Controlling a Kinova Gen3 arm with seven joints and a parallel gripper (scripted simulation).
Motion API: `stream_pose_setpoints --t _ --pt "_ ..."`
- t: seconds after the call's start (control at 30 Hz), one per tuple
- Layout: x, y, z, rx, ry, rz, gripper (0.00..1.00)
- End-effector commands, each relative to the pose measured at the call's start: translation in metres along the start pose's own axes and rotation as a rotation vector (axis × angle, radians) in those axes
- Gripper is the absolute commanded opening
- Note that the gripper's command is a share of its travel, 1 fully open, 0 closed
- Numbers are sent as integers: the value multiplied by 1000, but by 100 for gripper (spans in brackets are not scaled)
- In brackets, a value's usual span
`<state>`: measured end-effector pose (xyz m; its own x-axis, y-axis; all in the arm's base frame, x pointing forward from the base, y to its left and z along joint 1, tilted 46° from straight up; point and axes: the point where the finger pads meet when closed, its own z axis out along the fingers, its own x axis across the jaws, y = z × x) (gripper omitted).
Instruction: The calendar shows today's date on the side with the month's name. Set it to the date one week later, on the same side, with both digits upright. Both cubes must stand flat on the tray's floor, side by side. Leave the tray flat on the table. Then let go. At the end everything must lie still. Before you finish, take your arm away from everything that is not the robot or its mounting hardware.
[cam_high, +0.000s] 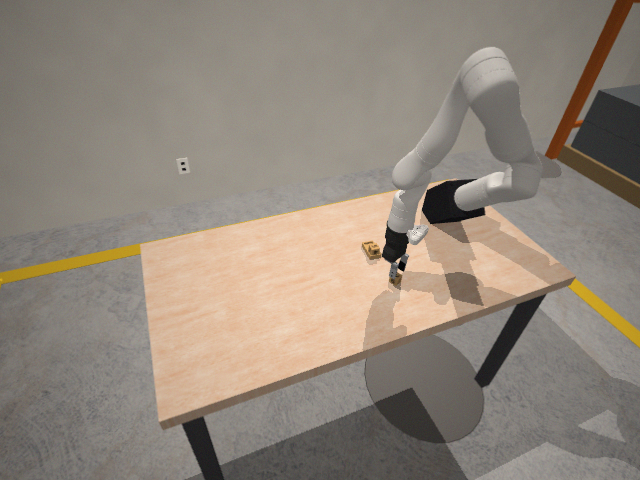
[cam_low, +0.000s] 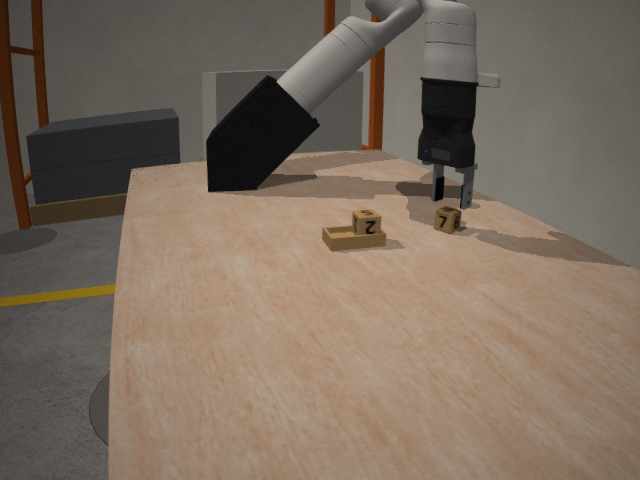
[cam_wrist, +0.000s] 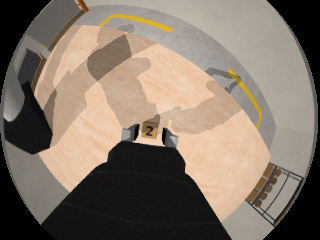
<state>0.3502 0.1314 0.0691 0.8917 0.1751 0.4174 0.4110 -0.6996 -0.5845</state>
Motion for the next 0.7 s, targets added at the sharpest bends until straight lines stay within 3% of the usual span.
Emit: stream_pose_setpoints --t 0.0,0.67 --pt "-2 -1 1 -1 -4 -7 87" --pt "-4 0 1 -1 -4 -7 87"
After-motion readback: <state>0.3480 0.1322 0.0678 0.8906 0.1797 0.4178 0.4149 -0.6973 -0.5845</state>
